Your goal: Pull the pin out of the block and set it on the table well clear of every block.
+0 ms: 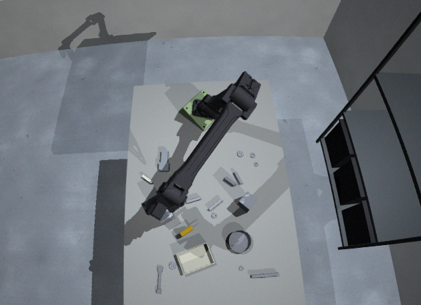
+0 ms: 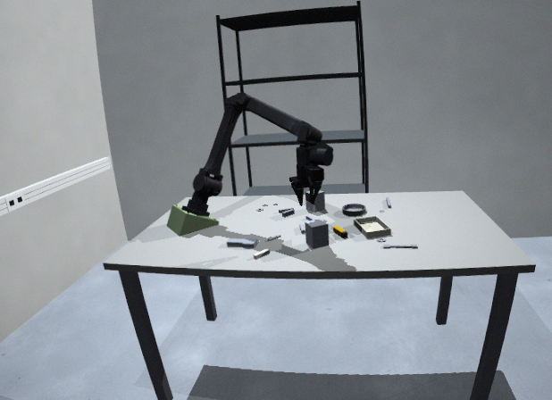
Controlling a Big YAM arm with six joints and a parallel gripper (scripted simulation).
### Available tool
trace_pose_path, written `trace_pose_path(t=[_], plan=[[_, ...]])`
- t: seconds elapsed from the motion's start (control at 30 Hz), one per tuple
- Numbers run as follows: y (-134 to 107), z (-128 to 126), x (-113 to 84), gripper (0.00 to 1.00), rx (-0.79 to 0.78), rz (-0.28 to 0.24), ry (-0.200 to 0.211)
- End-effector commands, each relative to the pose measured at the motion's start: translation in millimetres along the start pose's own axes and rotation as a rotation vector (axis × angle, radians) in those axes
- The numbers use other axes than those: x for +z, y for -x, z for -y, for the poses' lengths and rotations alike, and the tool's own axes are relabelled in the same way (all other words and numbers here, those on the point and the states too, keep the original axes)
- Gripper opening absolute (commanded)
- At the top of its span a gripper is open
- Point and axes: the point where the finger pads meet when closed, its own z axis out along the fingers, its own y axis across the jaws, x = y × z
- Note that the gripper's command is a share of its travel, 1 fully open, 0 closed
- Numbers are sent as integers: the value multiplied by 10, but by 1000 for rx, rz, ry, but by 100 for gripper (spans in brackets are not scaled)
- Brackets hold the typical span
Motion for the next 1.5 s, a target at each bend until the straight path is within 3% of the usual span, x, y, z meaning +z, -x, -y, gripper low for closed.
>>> trace_pose_path(t=[0.0,0.33,1.47], plan=[[-29,-32,45,44,-28,9,7],[-63,-13,290,44,-30,4,4],[16,-63,459,44,-10,7,3]])
